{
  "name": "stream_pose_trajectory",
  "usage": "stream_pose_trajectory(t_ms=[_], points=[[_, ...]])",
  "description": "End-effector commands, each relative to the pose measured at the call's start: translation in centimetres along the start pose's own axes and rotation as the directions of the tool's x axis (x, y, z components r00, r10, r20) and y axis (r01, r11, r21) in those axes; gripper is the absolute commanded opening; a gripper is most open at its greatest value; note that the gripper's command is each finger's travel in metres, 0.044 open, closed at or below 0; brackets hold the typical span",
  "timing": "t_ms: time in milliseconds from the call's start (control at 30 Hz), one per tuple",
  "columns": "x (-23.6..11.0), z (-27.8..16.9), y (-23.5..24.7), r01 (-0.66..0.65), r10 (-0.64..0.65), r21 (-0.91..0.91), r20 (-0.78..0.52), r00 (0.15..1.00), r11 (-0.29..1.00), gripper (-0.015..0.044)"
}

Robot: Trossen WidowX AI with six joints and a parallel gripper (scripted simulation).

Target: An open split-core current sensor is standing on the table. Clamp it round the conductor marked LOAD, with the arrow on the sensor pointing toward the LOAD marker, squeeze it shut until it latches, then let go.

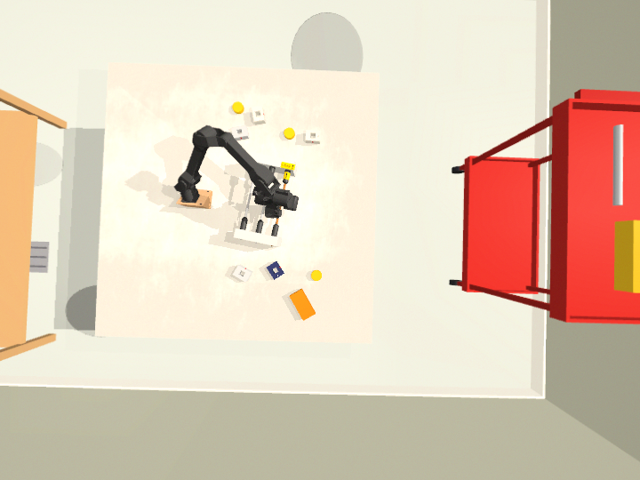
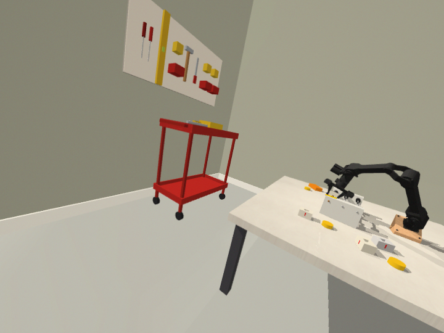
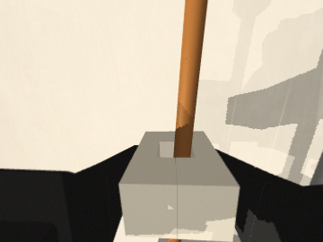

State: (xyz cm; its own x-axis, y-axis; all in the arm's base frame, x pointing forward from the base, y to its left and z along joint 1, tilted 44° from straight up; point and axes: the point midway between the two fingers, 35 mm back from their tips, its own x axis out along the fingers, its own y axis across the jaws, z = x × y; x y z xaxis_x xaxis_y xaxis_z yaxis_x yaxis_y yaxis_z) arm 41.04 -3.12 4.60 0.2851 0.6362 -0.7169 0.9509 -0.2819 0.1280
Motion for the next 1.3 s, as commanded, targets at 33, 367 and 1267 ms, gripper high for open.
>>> stream_pose_trajectory(t_ms=[33,367,1267], points=[[-0.3,0.0,0.08,-0.005,0.005,0.001,0.002,1.0,1.0,0.0075],[-0.08,0.02,0.02,-0.002,0.002,0.0,0.0,1.0,1.0,0.0],[0.01,-0.1,-0.1,0.181,-0.181,0.005,-0.005,0.984,0.984,0.0053]])
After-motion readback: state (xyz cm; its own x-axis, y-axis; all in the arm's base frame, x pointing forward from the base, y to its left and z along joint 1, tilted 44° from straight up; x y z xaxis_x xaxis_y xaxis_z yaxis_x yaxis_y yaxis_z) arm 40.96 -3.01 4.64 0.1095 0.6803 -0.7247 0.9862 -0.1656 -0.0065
